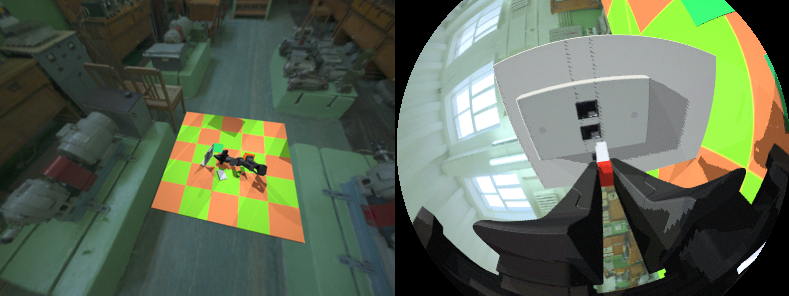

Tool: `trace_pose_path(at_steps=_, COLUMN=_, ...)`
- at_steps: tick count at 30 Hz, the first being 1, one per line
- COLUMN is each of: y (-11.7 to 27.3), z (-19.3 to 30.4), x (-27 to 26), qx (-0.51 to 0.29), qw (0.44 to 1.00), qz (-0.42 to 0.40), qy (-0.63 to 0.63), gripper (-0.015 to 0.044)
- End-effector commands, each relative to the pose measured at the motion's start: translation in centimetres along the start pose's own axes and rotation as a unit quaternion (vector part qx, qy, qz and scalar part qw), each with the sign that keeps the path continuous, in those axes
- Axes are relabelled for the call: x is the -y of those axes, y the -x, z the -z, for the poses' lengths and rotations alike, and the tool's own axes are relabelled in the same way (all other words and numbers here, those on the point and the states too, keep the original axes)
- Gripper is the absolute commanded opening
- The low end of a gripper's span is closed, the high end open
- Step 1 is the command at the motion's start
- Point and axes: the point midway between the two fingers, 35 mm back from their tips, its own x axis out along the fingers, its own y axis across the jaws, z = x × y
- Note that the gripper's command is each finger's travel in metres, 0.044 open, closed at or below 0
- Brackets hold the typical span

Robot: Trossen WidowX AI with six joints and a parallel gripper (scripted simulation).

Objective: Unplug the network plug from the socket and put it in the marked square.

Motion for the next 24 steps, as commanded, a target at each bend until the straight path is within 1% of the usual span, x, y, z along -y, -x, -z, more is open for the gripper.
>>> trace_pose_path(at_steps=1, y=0.22, z=0.06, x=-0.10, qx=0.000, qw=1.000, qz=-0.002, qy=-0.001, gripper=0.0000)
trace_pose_path(at_steps=24, y=0.90, z=0.26, x=-0.10, qx=0.000, qw=1.000, qz=-0.002, qy=-0.001, gripper=0.0000)
